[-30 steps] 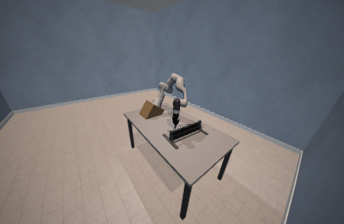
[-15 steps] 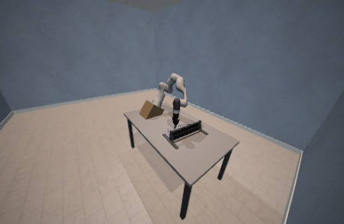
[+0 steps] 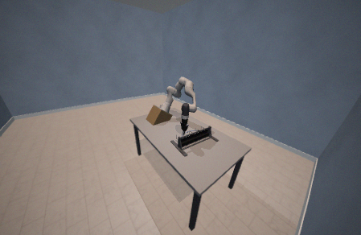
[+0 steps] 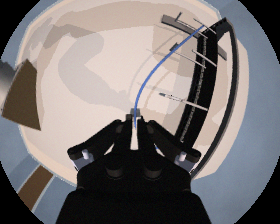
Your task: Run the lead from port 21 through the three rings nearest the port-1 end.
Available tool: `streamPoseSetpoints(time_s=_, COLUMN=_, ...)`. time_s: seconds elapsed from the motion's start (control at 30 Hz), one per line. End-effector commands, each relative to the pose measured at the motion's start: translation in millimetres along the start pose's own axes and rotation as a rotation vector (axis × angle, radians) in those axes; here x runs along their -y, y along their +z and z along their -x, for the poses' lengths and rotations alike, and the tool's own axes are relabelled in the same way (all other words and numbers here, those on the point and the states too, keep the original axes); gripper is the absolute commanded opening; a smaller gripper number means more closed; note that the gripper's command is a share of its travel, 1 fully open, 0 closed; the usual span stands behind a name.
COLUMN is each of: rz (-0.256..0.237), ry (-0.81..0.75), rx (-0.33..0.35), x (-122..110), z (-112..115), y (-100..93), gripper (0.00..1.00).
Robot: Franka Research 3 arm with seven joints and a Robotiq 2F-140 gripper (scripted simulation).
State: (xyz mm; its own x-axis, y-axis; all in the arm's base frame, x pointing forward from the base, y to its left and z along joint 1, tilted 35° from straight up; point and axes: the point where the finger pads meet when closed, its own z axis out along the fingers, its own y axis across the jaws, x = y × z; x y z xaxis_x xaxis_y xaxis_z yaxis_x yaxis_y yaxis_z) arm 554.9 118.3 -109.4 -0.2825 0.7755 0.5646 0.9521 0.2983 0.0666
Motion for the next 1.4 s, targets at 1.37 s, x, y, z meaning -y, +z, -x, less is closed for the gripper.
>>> streamPoseSetpoints(time_s=1.37, rz=0.003, ry=-0.005, rx=0.001, x=-0.7, z=0.6, y=-61.5, gripper=0.00)
